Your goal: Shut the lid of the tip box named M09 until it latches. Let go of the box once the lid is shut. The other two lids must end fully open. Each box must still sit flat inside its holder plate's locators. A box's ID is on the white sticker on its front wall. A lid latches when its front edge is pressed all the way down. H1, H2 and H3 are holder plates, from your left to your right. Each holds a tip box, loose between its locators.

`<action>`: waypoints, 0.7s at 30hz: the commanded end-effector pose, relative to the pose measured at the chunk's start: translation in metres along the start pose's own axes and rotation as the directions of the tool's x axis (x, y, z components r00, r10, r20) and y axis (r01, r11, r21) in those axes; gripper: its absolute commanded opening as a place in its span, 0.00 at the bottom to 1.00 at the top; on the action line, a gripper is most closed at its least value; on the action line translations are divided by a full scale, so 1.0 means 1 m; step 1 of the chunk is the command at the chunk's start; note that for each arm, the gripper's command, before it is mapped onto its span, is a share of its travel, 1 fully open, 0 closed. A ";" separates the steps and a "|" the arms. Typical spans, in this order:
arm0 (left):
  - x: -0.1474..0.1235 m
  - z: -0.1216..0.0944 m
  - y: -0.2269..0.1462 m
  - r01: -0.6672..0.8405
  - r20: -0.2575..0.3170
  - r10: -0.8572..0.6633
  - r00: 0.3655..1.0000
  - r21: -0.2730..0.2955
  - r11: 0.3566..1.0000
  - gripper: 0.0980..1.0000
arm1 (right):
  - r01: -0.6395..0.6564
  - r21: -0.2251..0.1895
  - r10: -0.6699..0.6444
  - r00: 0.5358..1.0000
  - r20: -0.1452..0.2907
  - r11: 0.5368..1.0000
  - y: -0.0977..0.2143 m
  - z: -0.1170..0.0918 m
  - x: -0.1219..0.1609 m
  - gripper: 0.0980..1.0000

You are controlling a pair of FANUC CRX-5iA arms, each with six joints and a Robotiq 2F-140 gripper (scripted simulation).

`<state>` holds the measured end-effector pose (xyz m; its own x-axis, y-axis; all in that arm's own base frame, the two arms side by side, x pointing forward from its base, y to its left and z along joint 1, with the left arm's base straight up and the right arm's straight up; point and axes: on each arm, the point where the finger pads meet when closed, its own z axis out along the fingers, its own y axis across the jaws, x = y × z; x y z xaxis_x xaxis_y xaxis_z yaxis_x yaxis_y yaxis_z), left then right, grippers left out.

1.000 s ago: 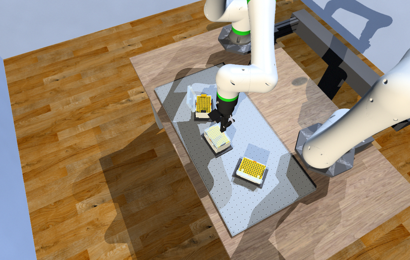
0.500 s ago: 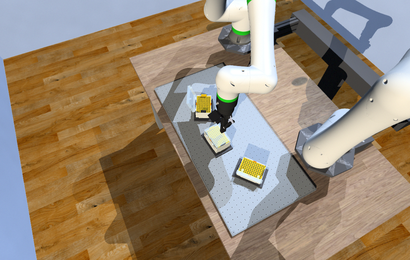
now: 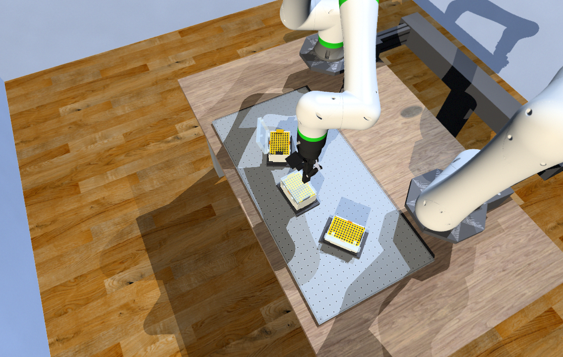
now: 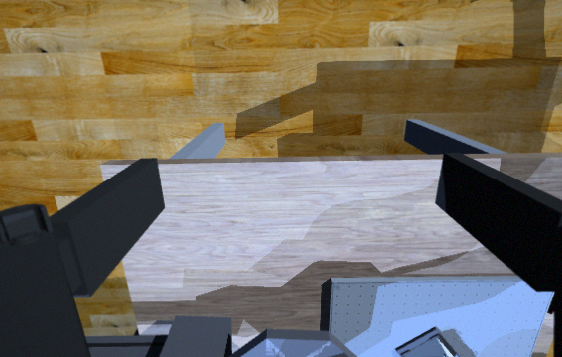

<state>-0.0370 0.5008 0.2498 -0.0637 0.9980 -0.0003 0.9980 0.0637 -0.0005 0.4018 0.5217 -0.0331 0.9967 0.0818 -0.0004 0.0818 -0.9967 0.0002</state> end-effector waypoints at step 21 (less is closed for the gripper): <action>0.000 -0.001 0.000 0.000 -0.002 0.000 1.000 0.000 1.000 1.00 | 0.000 0.002 0.000 1.000 -0.002 1.000 -0.001 0.004 0.001 0.00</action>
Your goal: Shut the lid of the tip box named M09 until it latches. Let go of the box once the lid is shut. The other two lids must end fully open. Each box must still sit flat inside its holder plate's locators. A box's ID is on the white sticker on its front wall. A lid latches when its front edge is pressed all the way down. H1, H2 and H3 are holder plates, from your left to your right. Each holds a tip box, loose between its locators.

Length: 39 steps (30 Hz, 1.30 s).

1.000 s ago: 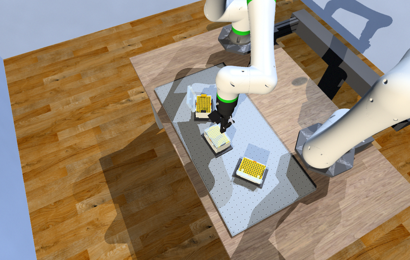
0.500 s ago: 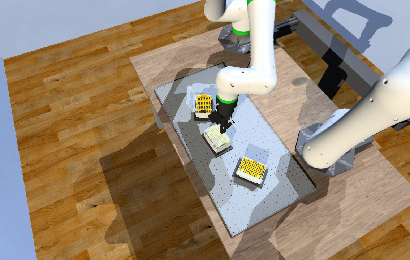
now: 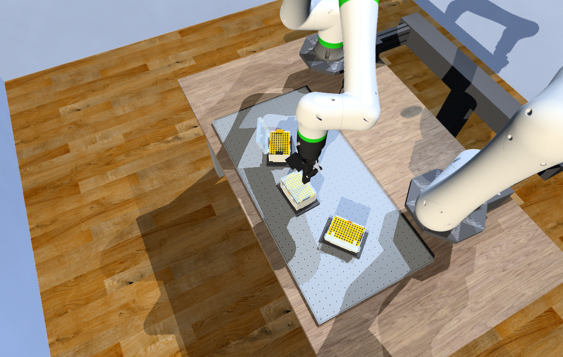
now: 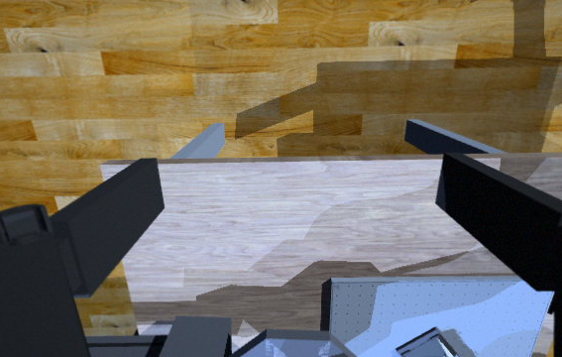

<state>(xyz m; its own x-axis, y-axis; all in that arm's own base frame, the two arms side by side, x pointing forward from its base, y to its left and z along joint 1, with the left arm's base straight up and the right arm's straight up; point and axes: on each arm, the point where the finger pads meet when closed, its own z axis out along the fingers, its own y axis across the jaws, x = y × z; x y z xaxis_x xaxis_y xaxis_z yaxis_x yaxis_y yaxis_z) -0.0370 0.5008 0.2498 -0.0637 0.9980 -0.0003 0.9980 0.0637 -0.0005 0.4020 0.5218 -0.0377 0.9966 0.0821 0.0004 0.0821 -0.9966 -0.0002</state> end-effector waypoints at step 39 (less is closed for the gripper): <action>0.000 -0.001 0.000 0.000 -0.002 0.000 1.000 0.000 1.000 1.00 | 0.000 0.001 0.000 1.000 -0.001 1.000 0.000 -0.020 0.000 0.00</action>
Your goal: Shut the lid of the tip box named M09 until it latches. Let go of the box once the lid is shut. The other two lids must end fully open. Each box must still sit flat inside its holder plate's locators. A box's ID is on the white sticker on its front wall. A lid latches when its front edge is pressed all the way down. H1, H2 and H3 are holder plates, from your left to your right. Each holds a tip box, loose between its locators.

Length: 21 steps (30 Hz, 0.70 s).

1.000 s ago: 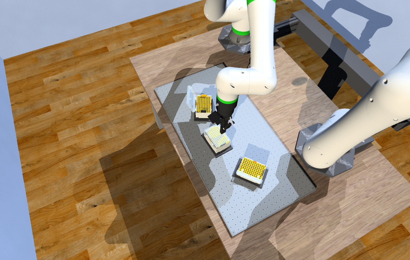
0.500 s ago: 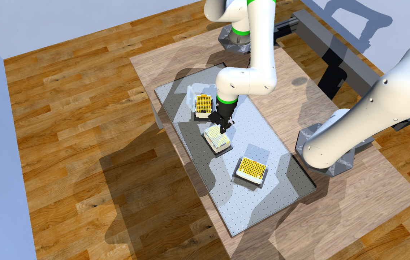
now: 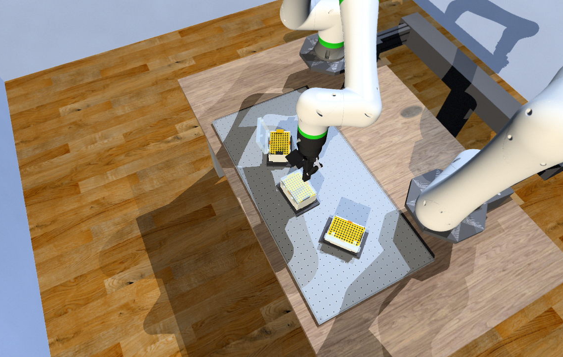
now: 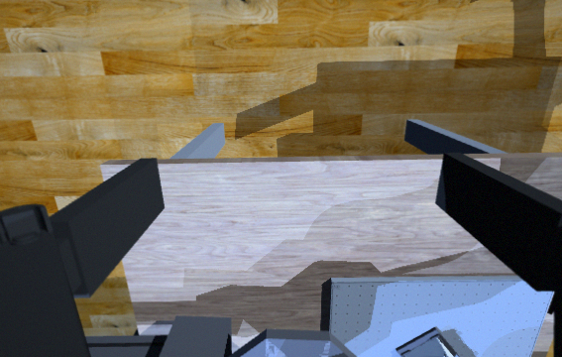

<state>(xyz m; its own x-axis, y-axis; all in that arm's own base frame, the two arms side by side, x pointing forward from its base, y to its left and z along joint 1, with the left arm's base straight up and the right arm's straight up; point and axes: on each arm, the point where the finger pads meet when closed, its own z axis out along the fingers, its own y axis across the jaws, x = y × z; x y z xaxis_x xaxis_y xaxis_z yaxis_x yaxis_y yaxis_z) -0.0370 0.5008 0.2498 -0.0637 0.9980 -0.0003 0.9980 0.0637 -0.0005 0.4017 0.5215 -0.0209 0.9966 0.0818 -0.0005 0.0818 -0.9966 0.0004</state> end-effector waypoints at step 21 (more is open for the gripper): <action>0.000 -0.001 0.000 0.000 -0.002 0.000 1.000 0.000 1.000 1.00 | 0.000 0.002 0.000 1.000 -0.002 1.000 -0.001 -0.035 0.001 0.00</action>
